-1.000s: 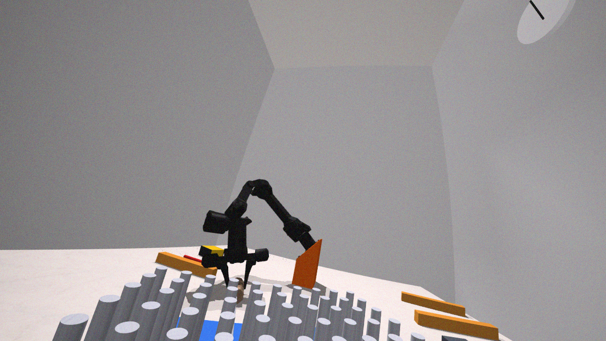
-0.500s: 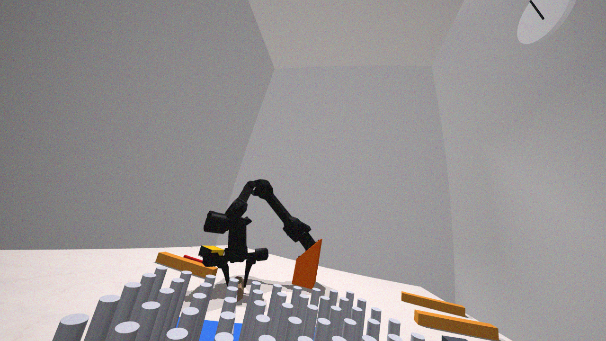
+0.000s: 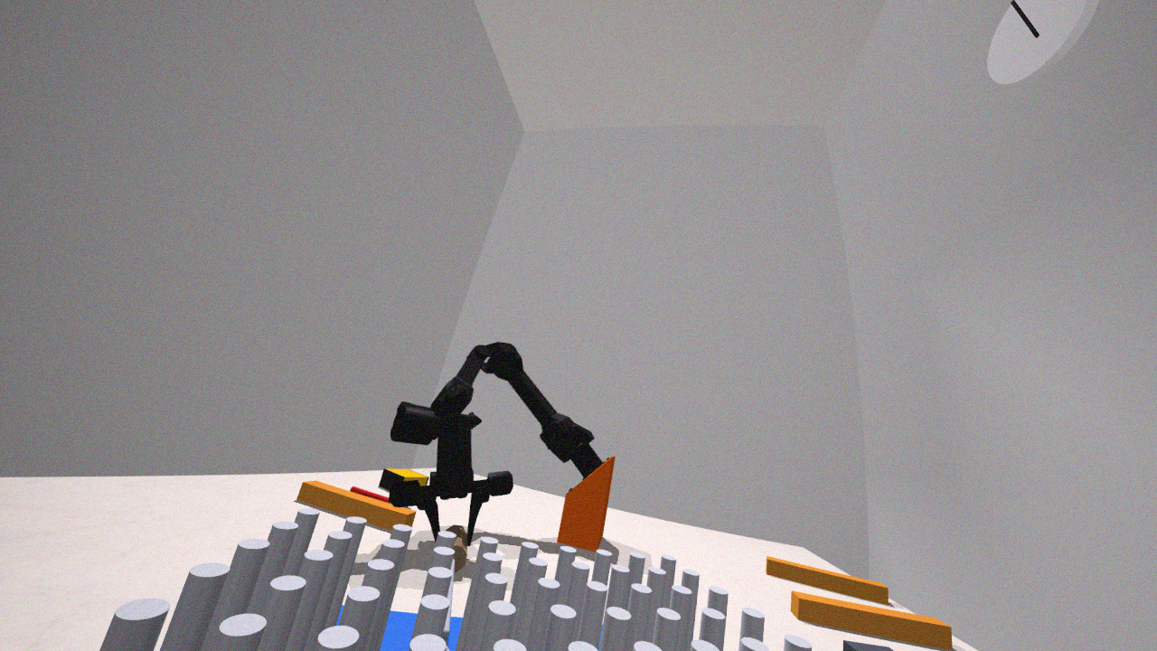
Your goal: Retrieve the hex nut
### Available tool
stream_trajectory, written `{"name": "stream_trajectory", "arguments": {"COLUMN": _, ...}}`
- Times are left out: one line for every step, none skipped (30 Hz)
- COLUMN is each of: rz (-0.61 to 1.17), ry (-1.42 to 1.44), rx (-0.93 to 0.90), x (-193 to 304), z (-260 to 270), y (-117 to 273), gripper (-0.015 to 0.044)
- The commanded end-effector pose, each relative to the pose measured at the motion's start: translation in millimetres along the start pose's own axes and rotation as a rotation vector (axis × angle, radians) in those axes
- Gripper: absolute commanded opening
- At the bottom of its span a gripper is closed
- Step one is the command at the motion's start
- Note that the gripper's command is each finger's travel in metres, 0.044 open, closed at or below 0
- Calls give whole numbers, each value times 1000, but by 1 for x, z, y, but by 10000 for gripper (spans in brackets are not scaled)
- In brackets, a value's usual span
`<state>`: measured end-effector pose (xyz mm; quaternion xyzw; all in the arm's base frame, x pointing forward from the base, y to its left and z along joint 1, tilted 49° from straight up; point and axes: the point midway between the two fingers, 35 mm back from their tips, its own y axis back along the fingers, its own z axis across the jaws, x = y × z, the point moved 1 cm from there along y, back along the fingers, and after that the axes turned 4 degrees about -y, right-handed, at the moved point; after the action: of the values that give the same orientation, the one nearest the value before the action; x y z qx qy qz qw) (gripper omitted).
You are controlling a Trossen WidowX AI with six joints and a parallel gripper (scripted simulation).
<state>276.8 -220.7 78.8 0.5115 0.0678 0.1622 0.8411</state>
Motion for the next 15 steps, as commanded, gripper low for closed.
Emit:
{"name": "stream_trajectory", "arguments": {"rz": 4, "ry": -1, "rx": -1, "x": 3, "z": 0, "y": 4, "gripper": 0}}
{"name": "stream_trajectory", "arguments": {"rz": 4, "ry": -1, "rx": -1, "x": 3, "z": -1, "y": 5, "gripper": 0}}
{"name": "stream_trajectory", "arguments": {"rz": 4, "ry": -2, "rx": -1, "x": 4, "z": -1, "y": 5, "gripper": 0}}
{"name": "stream_trajectory", "arguments": {"rz": 4, "ry": -2, "rx": -2, "x": 5, "z": -1, "y": 6, "gripper": 0}}
{"name": "stream_trajectory", "arguments": {"rz": 4, "ry": -2, "rx": -2, "x": 5, "z": -1, "y": 7, "gripper": 0}}
{"name": "stream_trajectory", "arguments": {"rz": 4, "ry": -2, "rx": -2, "x": 6, "z": -1, "y": 7, "gripper": 0}}
{"name": "stream_trajectory", "arguments": {"rz": 4, "ry": -2, "rx": -2, "x": 6, "z": -1, "y": 8, "gripper": 0}}
{"name": "stream_trajectory", "arguments": {"rz": 5, "ry": -3, "rx": -2, "x": 7, "z": -2, "y": 9, "gripper": 0}}
{"name": "stream_trajectory", "arguments": {"rz": 5, "ry": -3, "rx": -2, "x": 7, "z": -2, "y": 10, "gripper": 0}}
{"name": "stream_trajectory", "arguments": {"rz": 5, "ry": -3, "rx": -2, "x": 8, "z": -2, "y": 10, "gripper": 0}}
{"name": "stream_trajectory", "arguments": {"rz": 5, "ry": -3, "rx": -2, "x": 9, "z": -2, "y": 11, "gripper": 0}}
{"name": "stream_trajectory", "arguments": {"rz": 5, "ry": -3, "rx": -2, "x": 9, "z": -2, "y": 12, "gripper": 0}}
{"name": "stream_trajectory", "arguments": {"rz": 5, "ry": -4, "rx": -2, "x": 10, "z": -2, "y": 13, "gripper": 0}}
{"name": "stream_trajectory", "arguments": {"rz": 5, "ry": -4, "rx": -2, "x": 10, "z": -3, "y": 13, "gripper": 0}}
{"name": "stream_trajectory", "arguments": {"rz": 5, "ry": -4, "rx": -2, "x": 10, "z": -3, "y": 14, "gripper": 0}}
